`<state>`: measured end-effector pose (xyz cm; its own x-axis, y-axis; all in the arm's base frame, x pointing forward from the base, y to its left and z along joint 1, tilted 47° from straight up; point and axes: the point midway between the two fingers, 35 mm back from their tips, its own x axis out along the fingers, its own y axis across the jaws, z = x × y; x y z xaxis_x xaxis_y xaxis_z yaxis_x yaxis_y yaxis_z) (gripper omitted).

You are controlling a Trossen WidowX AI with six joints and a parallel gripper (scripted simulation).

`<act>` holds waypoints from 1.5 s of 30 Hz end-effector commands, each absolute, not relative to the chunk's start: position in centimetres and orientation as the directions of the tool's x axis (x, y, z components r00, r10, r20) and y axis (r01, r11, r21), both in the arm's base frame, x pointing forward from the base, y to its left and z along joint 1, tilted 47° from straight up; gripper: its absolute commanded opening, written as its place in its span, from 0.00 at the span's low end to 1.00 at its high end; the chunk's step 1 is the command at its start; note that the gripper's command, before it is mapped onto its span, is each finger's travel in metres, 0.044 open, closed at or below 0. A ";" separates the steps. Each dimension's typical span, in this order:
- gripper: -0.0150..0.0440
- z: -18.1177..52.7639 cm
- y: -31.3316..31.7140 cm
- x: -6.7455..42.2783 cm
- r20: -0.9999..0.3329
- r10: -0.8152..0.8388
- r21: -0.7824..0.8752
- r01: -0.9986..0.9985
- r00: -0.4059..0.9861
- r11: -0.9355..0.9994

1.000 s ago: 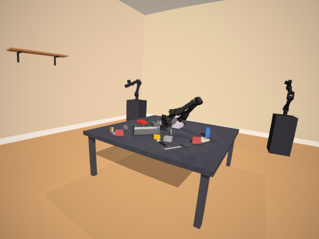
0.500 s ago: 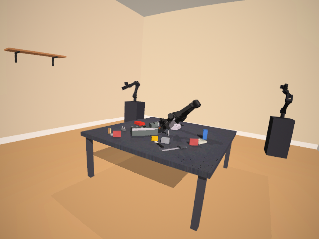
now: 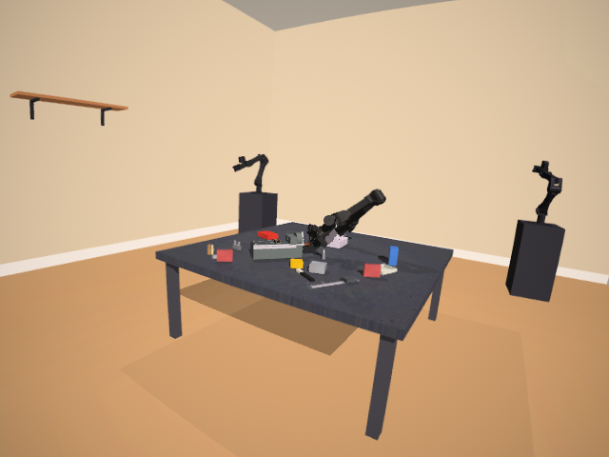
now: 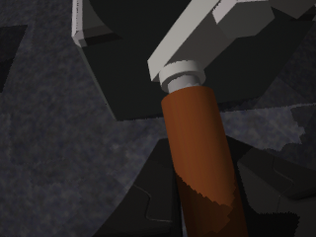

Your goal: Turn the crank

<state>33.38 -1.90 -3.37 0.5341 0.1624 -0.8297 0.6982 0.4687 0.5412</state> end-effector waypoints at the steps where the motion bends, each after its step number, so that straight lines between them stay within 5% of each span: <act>1: 0.25 -2.6 -1.8 34.0 -0.823 0.167 0.550 0.691 0.542 0.468; 45: 0.25 0.4 -4.6 34.0 -0.824 0.165 0.549 0.691 0.542 0.469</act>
<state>34.24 -3.85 -0.01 0.5374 0.1728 -0.8254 0.6904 0.4720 0.5483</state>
